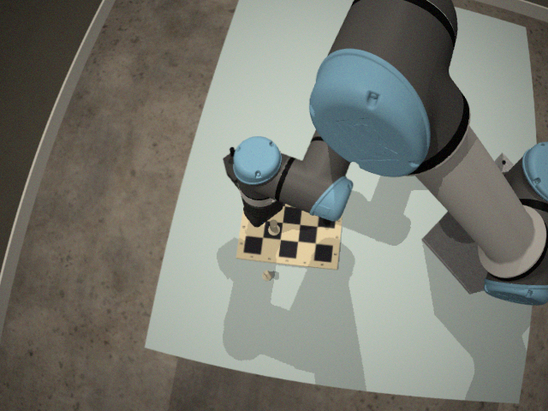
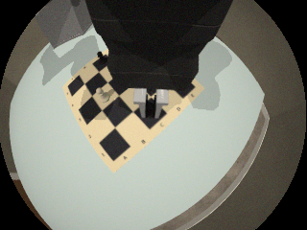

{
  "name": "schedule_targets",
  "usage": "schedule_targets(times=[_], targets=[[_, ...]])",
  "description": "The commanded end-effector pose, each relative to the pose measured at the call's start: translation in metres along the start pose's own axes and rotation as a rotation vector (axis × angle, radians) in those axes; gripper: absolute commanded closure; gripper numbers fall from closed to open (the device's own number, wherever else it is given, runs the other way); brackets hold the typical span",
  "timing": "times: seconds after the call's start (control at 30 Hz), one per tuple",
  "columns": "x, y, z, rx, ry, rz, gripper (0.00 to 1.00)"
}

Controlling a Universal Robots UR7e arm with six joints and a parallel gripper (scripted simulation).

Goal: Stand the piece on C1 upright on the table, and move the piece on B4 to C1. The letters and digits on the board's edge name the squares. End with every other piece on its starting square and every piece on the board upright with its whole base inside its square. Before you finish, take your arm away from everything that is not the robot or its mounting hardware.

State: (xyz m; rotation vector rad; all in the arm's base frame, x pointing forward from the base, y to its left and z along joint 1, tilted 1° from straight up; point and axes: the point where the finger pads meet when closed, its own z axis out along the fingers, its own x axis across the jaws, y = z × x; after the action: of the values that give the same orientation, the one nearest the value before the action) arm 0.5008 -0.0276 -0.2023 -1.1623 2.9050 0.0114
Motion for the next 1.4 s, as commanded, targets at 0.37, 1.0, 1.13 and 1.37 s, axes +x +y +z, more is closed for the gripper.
schedule_targets(times=[0.37,1.0,1.13,1.37], targets=[[-0.0003,-0.0005,0.0010,0.001,-0.001,0.000,1.00],[-0.0003,-0.0005,0.0010,0.001,-0.001,0.000,1.00],[-0.0003,-0.0005,0.0010,0.001,-0.001,0.000,1.00],[-0.0003,-0.0005,0.0010,0.001,-0.001,0.000,0.86]])
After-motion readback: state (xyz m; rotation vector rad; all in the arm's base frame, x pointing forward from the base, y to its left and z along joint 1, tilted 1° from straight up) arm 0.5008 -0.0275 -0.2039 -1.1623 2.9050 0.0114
